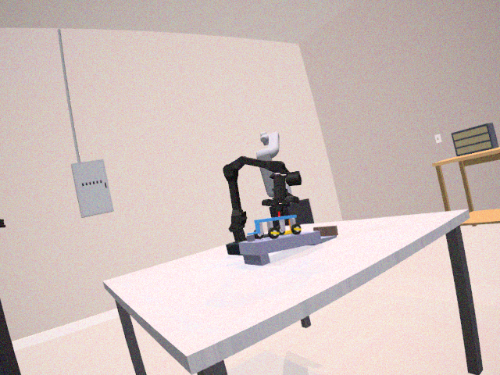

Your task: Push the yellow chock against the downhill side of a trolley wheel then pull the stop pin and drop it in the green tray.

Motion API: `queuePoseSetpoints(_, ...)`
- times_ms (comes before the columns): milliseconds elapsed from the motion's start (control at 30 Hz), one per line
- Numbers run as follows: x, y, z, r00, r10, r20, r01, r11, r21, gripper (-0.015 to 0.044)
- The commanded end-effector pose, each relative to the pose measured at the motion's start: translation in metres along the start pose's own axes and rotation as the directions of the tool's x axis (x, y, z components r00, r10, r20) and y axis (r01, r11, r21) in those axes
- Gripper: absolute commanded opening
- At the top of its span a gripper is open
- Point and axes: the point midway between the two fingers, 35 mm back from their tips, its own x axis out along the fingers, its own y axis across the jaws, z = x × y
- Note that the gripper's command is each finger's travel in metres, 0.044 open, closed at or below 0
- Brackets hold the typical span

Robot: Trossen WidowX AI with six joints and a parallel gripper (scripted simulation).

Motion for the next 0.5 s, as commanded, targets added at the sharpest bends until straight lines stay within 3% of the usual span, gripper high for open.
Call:
queuePoseSetpoints(0,-0.002,0.0009,-0.0013,0.999,-0.023,0.026,0.026,0.993,-0.115,0.0)
queuePoseSetpoints(467,-0.002,0.0026,-0.0035,0.993,-0.08,0.09,0.115,0.85,-0.515,0.0)
